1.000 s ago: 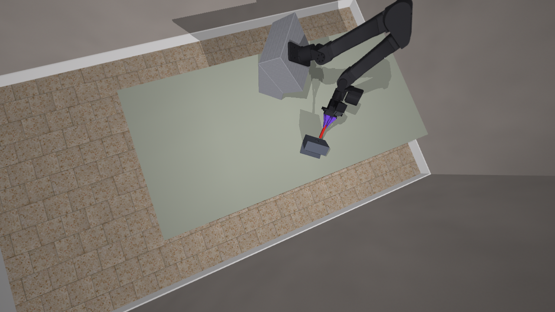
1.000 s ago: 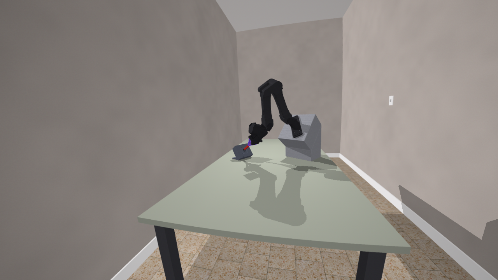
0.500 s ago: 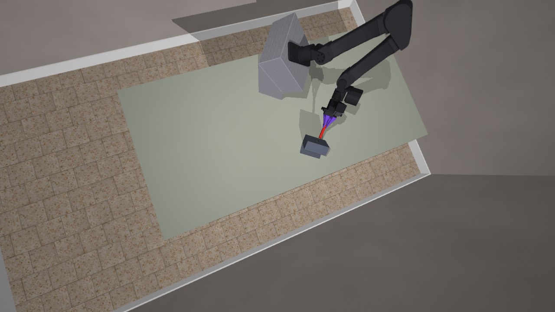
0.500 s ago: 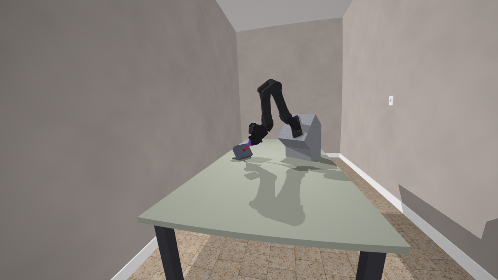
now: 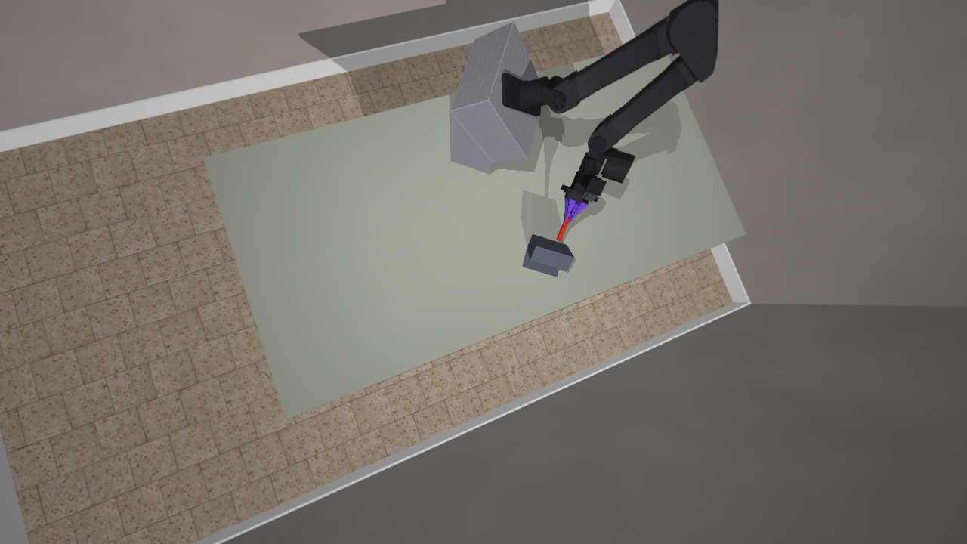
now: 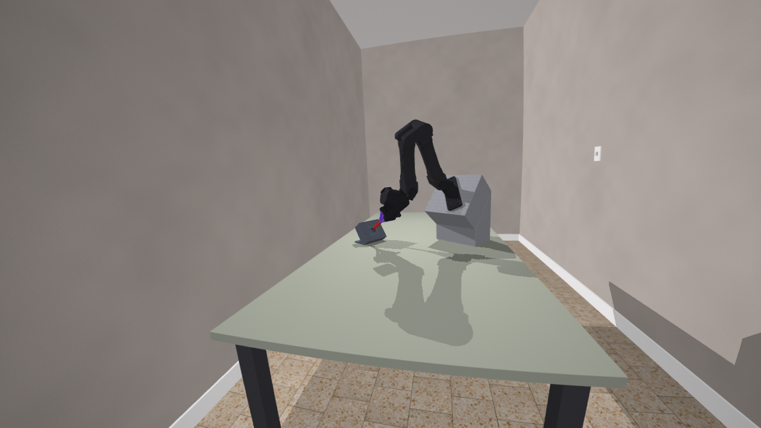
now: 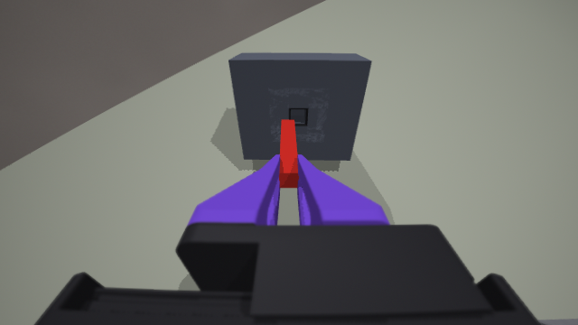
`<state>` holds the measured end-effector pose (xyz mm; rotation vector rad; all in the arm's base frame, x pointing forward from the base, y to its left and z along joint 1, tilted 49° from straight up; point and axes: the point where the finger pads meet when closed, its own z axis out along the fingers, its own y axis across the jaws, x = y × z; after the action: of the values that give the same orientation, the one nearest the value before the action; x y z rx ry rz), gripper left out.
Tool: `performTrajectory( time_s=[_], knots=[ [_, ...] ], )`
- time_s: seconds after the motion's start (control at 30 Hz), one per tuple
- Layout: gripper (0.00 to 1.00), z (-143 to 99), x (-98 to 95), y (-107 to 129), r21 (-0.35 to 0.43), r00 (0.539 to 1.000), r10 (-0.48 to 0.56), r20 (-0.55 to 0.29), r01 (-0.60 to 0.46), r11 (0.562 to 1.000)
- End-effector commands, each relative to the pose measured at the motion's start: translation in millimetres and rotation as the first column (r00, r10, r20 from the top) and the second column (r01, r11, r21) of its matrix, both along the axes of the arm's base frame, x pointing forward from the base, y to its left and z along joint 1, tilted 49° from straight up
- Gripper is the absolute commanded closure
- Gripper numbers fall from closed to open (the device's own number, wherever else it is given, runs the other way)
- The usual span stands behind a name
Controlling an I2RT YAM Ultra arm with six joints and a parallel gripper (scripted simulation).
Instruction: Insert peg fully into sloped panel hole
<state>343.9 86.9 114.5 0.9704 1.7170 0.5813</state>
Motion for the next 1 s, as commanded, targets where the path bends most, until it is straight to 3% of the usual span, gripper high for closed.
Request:
performTrajectory(
  time_s=[0.0, 0.43, 0.97],
  knots=[
    [1.0, -6.5, -9.2, -7.6, -0.014, 1.0, -0.022, -0.012, 0.022, 1.0],
    [1.0, -6.8, -12.2, -8.8, -0.014, 1.0, -0.022, -0.012, 0.022, 1.0],
    [1.0, -11.3, 2.8, -9.5, -0.014, 1.0, -0.022, -0.013, 0.022, 1.0]
  ],
)
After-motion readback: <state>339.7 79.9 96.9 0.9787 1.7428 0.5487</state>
